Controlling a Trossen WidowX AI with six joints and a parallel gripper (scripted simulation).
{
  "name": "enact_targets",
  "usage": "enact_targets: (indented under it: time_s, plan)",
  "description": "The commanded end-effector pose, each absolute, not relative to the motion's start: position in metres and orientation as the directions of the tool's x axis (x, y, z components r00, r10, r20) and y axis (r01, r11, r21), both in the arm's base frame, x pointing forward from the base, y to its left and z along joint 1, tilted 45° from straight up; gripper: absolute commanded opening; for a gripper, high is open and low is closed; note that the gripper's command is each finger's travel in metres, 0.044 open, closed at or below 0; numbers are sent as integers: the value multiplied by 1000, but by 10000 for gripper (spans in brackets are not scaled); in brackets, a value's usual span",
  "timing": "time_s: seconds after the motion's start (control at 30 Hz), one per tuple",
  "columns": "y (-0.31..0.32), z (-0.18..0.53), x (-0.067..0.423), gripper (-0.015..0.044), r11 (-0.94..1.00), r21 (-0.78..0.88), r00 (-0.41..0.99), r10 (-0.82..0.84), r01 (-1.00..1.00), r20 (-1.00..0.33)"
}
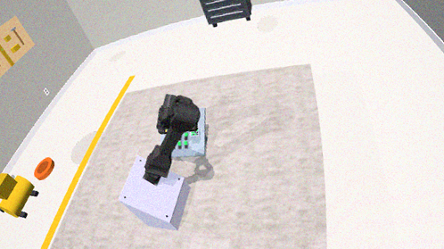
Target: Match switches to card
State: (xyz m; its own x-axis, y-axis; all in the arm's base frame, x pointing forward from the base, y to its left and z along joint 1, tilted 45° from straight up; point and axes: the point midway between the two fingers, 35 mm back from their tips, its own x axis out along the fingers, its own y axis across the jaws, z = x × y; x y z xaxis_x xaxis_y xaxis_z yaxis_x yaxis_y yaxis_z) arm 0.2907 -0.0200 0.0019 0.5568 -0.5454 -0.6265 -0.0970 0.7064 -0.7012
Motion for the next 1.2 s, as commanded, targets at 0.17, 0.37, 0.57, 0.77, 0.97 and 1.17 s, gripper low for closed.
enact_targets:
  time_s: [0.17, 0.37, 0.57, 0.77, 0.97, 1.17]
  plan:
    - [-20, 0, 291, 0, 706, -700, 557, -543, -102, -628]
    - [-21, 0, 292, 0, 706, -700, 557, -543, -102, -628]
    - [-21, -1, 292, 0, 706, -700, 557, -543, -102, -628]
    - [-22, -1, 293, 0, 706, -701, 557, -543, -102, -628]
    - [-22, -2, 293, 0, 706, -701, 557, -543, -102, -628]
    - [-21, 0, 292, 0, 707, -701, 556, -545, -98, -628]
